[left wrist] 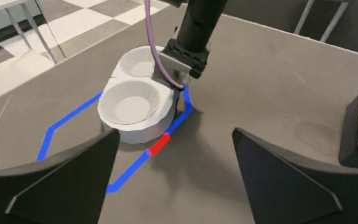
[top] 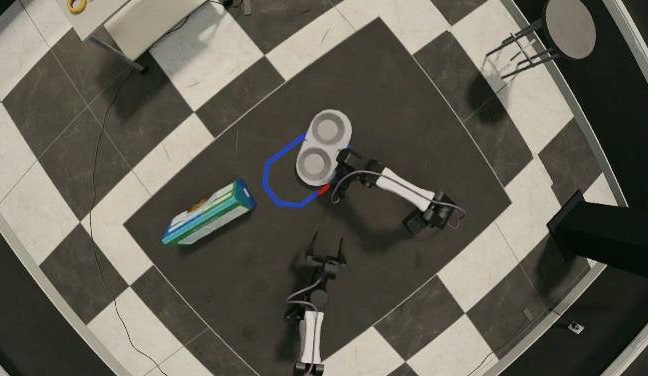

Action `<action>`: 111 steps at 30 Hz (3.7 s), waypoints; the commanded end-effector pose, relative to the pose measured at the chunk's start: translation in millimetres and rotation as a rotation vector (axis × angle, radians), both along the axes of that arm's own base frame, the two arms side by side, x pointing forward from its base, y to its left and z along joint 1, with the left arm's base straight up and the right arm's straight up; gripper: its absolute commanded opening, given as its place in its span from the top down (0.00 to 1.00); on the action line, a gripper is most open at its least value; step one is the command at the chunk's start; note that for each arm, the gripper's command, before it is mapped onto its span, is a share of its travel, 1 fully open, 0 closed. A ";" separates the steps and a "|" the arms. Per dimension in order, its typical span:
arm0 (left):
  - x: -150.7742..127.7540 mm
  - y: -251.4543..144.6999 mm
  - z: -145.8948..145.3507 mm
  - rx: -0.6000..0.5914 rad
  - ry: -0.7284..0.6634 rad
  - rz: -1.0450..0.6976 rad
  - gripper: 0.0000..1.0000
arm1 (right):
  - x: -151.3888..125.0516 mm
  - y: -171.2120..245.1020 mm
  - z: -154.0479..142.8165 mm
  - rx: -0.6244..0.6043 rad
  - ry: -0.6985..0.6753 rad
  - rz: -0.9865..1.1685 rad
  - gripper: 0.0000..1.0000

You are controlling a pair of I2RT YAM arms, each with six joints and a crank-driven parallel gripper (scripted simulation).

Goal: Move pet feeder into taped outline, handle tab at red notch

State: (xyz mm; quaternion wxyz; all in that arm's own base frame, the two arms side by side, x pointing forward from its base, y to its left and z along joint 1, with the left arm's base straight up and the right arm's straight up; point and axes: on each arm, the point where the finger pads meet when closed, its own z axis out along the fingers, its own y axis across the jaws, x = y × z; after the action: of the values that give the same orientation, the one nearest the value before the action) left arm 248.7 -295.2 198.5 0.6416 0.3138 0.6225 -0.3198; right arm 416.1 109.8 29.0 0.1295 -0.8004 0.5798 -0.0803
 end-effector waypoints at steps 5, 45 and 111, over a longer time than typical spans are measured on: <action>-0.7 -1.7 0.9 0.000 -0.003 -0.003 0.00 | -1.9 12.7 -20.3 -0.024 -0.004 0.204 0.61; -0.7 -1.7 0.9 0.000 -0.003 -0.003 0.00 | -1.7 15.6 -43.3 -0.018 0.013 0.194 0.98; -0.7 -1.7 0.9 0.000 -0.003 -0.003 0.00 | -21.6 81.6 -40.8 -0.036 0.016 -0.099 0.89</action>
State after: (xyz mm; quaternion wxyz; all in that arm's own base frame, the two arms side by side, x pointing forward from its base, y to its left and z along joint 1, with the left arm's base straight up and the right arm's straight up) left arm 248.7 -295.2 198.5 0.6416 0.3138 0.6225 -0.3198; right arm 402.0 180.9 -4.0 0.1178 -0.7860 0.5976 -0.1061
